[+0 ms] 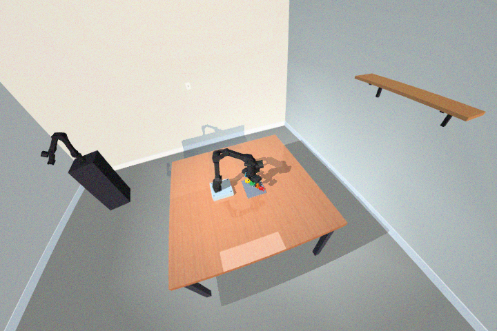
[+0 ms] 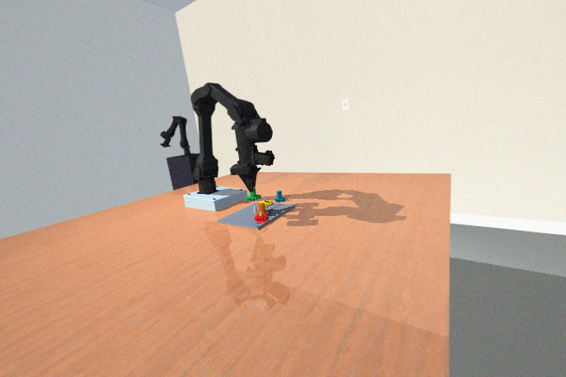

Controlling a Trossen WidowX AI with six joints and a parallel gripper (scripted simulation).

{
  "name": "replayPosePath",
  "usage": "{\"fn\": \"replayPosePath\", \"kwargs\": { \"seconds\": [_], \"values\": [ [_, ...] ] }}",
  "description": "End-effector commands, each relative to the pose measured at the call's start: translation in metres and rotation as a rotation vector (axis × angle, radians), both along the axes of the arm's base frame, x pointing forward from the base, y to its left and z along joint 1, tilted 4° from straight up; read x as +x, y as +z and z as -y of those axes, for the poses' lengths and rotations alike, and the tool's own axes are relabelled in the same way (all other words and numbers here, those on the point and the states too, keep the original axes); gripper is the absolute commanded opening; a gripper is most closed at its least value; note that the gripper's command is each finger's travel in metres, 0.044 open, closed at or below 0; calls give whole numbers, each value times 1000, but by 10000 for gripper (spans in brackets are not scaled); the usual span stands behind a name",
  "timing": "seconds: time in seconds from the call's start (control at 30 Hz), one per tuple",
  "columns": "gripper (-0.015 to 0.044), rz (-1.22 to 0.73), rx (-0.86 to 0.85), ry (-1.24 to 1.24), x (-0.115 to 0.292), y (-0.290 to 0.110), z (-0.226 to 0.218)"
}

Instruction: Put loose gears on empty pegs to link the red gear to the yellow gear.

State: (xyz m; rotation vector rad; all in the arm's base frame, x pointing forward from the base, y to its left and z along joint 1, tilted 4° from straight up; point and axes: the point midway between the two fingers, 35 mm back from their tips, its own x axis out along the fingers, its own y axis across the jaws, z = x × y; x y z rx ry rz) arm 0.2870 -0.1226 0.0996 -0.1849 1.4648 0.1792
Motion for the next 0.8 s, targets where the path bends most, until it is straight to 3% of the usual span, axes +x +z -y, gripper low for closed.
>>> {"fn": "replayPosePath", "kwargs": {
  "seconds": [0.0,0.77],
  "values": [
    [0,4,13,-99,0,0,0],
    [0,-2,75,-723,0,0,0]
  ]
}}
